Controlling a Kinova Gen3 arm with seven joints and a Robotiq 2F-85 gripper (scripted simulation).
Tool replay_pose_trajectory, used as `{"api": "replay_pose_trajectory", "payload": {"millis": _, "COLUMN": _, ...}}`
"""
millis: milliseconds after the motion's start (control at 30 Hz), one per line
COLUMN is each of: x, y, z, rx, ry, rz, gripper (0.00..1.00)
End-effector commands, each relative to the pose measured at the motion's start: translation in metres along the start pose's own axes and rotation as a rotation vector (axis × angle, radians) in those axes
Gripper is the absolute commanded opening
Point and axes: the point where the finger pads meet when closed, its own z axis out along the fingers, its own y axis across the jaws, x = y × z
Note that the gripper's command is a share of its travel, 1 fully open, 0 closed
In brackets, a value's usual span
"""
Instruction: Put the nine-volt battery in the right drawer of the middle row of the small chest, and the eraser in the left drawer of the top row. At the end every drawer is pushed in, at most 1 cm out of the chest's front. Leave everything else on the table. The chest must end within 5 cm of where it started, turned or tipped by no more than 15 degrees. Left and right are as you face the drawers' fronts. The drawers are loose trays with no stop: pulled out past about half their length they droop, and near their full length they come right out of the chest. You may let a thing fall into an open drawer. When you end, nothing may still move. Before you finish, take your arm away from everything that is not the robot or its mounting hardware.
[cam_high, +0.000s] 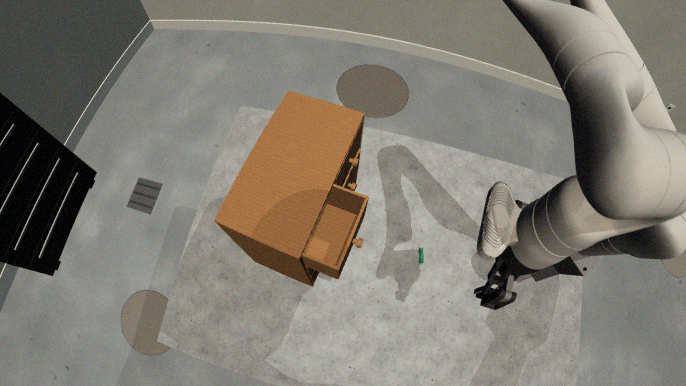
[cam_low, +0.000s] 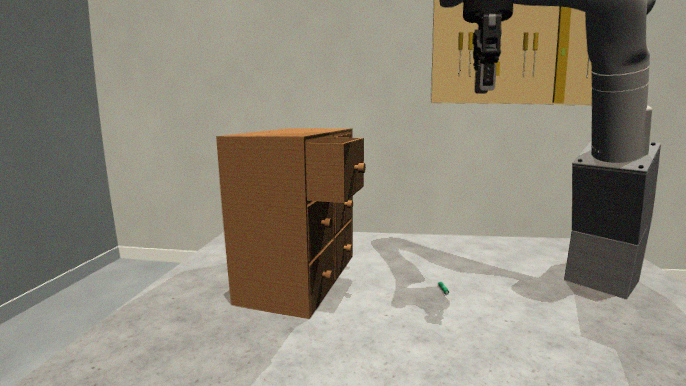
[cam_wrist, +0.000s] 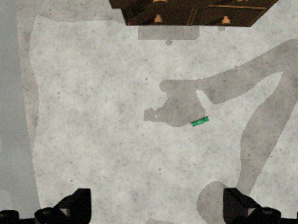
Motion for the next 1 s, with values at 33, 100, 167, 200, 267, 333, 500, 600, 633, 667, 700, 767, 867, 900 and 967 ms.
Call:
{"api": "replay_pose_trajectory", "payload": {"millis": 33, "x": 0.001, "y": 0.004, "z": 0.000, "rx": 0.002, "ry": 0.000, "rz": 0.012, "gripper": 1.00}}
{"api": "replay_pose_trajectory", "payload": {"millis": 100, "x": 0.001, "y": 0.004, "z": 0.000, "rx": 0.002, "ry": 0.000, "rz": 0.012, "gripper": 1.00}}
{"api": "replay_pose_trajectory", "payload": {"millis": 167, "x": 0.001, "y": 0.004, "z": 0.001, "rx": 0.002, "ry": 0.001, "rz": 0.012, "gripper": 1.00}}
{"api": "replay_pose_trajectory", "payload": {"millis": 200, "x": 0.001, "y": 0.004, "z": 0.001, "rx": 0.002, "ry": 0.001, "rz": 0.012, "gripper": 1.00}}
{"api": "replay_pose_trajectory", "payload": {"millis": 267, "x": 0.002, "y": 0.004, "z": 0.001, "rx": 0.002, "ry": 0.003, "rz": 0.012, "gripper": 1.00}}
{"api": "replay_pose_trajectory", "payload": {"millis": 333, "x": 0.002, "y": 0.004, "z": 0.002, "rx": 0.002, "ry": 0.006, "rz": 0.012, "gripper": 1.00}}
{"api": "replay_pose_trajectory", "payload": {"millis": 500, "x": 0.004, "y": 0.004, "z": 0.005, "rx": 0.002, "ry": 0.012, "rz": 0.012, "gripper": 1.00}}
{"api": "replay_pose_trajectory", "payload": {"millis": 600, "x": 0.007, "y": 0.004, "z": 0.008, "rx": 0.002, "ry": 0.021, "rz": 0.012, "gripper": 1.00}}
{"api": "replay_pose_trajectory", "payload": {"millis": 633, "x": 0.008, "y": 0.004, "z": 0.009, "rx": 0.002, "ry": 0.024, "rz": 0.012, "gripper": 1.00}}
{"api": "replay_pose_trajectory", "payload": {"millis": 667, "x": 0.009, "y": 0.004, "z": 0.011, "rx": 0.002, "ry": 0.028, "rz": 0.012, "gripper": 1.00}}
{"api": "replay_pose_trajectory", "payload": {"millis": 700, "x": 0.010, "y": 0.004, "z": 0.012, "rx": 0.002, "ry": 0.032, "rz": 0.012, "gripper": 1.00}}
{"api": "replay_pose_trajectory", "payload": {"millis": 767, "x": 0.013, "y": 0.004, "z": 0.016, "rx": 0.002, "ry": 0.041, "rz": 0.012, "gripper": 1.00}}
{"api": "replay_pose_trajectory", "payload": {"millis": 867, "x": 0.018, "y": 0.004, "z": 0.021, "rx": 0.002, "ry": 0.056, "rz": 0.012, "gripper": 1.00}}
{"api": "replay_pose_trajectory", "payload": {"millis": 900, "x": 0.019, "y": 0.004, "z": 0.023, "rx": 0.002, "ry": 0.061, "rz": 0.012, "gripper": 1.00}}
{"api": "replay_pose_trajectory", "payload": {"millis": 967, "x": 0.023, "y": 0.004, "z": 0.028, "rx": 0.002, "ry": 0.072, "rz": 0.012, "gripper": 1.00}}
